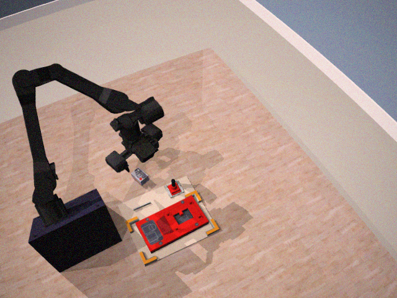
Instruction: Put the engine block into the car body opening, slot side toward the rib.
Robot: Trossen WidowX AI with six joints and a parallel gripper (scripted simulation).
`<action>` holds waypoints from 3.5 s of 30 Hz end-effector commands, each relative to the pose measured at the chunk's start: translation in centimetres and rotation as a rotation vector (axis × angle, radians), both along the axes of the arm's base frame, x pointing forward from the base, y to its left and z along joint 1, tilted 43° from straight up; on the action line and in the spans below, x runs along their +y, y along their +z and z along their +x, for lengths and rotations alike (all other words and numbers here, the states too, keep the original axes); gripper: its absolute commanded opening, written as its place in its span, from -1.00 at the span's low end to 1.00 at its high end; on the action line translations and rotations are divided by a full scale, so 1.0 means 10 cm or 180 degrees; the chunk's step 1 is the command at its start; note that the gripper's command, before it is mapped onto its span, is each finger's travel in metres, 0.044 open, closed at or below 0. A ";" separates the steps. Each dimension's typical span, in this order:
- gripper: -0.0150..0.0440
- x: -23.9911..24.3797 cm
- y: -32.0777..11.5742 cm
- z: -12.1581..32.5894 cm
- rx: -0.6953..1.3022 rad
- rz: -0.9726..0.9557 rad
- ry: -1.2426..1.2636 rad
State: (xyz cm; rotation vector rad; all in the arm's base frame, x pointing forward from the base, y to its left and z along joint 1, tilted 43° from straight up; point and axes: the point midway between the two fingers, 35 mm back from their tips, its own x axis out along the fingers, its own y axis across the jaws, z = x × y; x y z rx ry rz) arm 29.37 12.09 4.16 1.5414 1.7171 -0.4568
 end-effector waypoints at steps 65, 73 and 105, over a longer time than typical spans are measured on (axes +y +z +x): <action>-0.49 0.24 -0.30 -0.03 0.0076 0.0004 0.0034; -0.49 0.06 -0.13 -0.03 0.0076 -0.0006 0.0031; -0.49 -0.48 0.19 0.00 -0.0233 -0.0003 0.0351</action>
